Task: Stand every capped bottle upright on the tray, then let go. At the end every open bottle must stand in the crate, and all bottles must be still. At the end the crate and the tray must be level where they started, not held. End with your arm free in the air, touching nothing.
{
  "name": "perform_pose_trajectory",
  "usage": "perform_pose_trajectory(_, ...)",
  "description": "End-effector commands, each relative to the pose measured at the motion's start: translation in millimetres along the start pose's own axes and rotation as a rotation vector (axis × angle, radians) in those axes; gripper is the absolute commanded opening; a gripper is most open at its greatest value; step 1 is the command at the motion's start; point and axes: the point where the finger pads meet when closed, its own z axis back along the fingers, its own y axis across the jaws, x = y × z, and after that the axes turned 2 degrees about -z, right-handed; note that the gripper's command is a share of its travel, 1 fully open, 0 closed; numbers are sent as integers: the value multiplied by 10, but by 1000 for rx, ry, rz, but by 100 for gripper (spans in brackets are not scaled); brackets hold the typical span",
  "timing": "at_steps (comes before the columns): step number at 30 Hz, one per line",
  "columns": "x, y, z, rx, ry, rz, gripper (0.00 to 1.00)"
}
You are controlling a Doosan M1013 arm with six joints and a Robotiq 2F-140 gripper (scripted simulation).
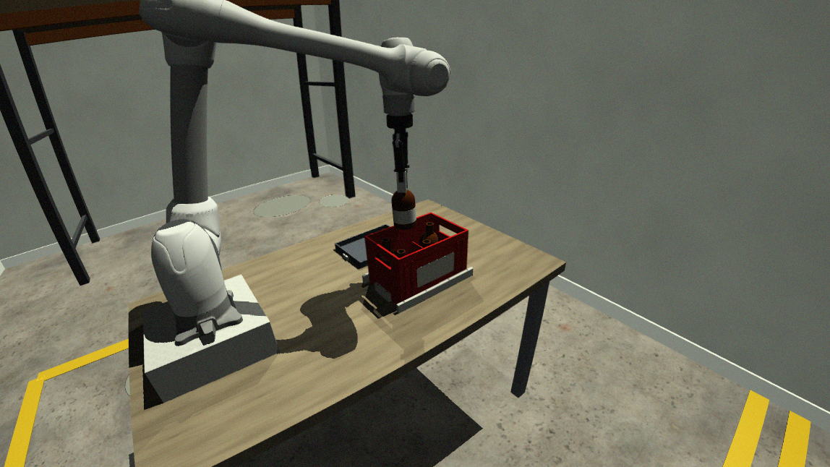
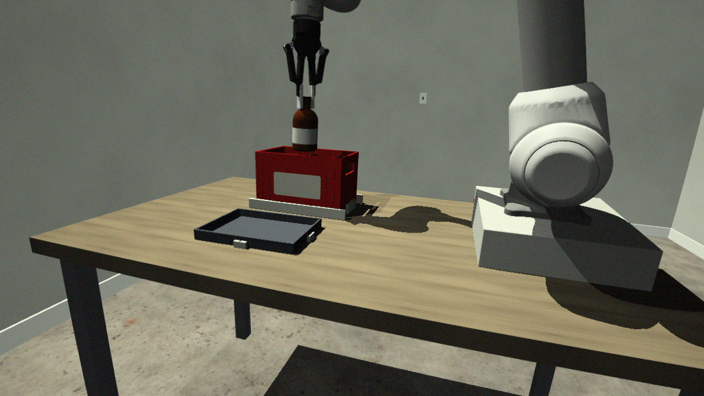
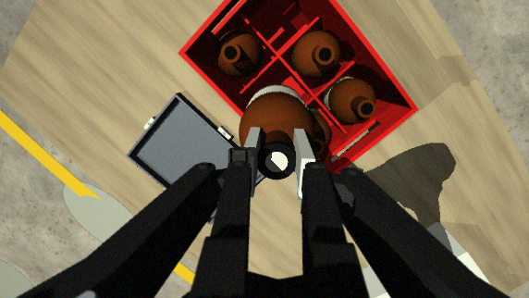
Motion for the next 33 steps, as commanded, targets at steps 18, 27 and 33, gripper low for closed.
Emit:
perform_pose_trajectory(18,453,-23,1,0,0,0,0)
perform_pose_trajectory(27,637,-61,2,0,0,0,0)
perform_pose_trajectory(33,707,-122,1,0,0,0,0)
